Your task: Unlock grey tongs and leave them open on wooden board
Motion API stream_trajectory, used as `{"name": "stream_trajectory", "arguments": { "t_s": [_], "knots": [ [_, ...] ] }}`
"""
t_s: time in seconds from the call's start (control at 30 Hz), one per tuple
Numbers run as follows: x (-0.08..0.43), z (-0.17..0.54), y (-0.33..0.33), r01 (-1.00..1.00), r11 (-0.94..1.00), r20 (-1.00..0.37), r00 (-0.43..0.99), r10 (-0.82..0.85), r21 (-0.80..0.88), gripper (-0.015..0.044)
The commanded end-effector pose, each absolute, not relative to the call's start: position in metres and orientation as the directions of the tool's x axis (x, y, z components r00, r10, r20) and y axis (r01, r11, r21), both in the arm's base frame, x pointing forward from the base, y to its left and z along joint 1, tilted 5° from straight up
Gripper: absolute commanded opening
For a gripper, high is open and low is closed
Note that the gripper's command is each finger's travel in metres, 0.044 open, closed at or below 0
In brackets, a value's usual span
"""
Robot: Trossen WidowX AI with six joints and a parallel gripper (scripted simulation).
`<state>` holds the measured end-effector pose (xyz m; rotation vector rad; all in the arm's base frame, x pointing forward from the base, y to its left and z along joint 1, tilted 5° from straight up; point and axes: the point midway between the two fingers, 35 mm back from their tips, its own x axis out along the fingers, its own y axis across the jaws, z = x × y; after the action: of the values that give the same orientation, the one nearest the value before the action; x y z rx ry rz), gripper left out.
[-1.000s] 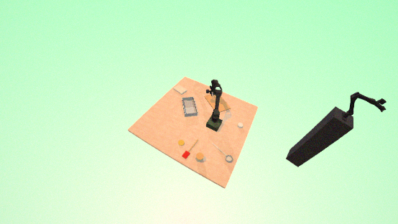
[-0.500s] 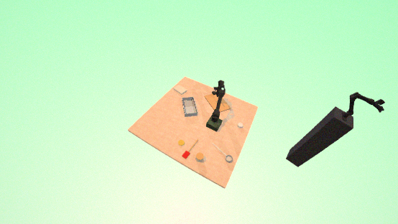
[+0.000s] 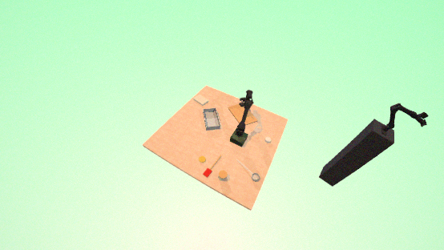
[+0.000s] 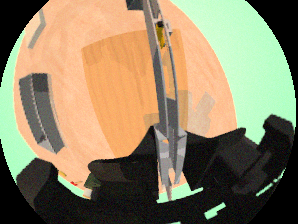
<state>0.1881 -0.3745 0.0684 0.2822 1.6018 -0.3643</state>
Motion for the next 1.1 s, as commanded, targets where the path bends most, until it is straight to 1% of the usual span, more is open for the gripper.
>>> {"name": "stream_trajectory", "arguments": {
  "t_s": [0.0, 0.23, 0.5, 0.77, 1.07],
  "knots": [
    [0.189, 0.072, -0.377, 0.399, 0.915, -0.998, -0.034, -0.057, -0.066, -0.0150],
    [0.191, 0.065, -0.384, 0.439, 0.897, -0.990, 0.104, -0.096, -0.041, -0.0150],
    [0.191, 0.062, -0.392, 0.471, 0.882, -0.950, 0.270, -0.156, -0.012, -0.0150],
    [0.190, 0.064, -0.397, 0.483, 0.876, -0.880, 0.419, -0.222, 0.009, -0.0150],
    [0.185, 0.071, -0.397, 0.477, 0.879, -0.771, 0.566, -0.291, 0.018, -0.0150]
  ]
}}
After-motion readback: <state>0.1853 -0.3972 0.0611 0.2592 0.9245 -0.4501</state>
